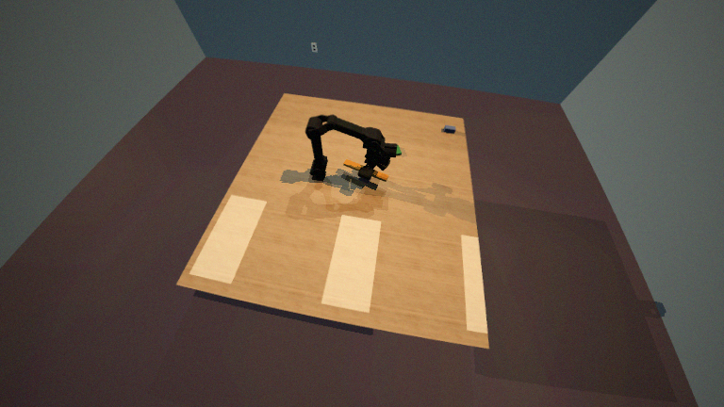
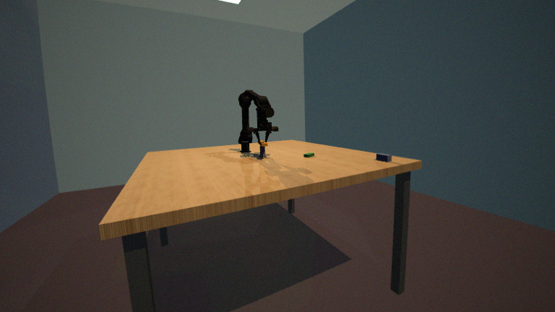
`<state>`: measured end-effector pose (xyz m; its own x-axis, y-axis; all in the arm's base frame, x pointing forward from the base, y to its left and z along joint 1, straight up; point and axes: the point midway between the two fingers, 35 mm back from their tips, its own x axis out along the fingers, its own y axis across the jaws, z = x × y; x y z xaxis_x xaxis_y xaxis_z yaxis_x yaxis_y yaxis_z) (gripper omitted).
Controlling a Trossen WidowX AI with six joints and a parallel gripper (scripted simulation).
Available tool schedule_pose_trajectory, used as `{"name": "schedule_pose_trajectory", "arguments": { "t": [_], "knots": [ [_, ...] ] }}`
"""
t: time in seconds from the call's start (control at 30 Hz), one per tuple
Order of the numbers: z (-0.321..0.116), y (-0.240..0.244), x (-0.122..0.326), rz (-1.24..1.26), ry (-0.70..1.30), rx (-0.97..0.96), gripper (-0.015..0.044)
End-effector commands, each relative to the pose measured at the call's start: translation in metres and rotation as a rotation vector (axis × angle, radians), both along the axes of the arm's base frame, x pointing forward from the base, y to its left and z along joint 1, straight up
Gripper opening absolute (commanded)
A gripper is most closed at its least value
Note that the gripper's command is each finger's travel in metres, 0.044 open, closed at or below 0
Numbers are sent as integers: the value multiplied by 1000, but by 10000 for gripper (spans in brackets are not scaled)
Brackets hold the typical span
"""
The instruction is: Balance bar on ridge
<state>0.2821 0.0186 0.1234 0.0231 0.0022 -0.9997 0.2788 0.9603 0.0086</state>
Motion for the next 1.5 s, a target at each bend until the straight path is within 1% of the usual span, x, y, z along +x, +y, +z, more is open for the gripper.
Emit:
{"name": "schedule_pose_trajectory", "arguments": {
  "t": [0.0, 1.47],
  "knots": [
    [-1, 0, 0, -3, -1, -1, 0],
    [-4, 0, 0, -3, -1, -1, 0]
  ]
}}
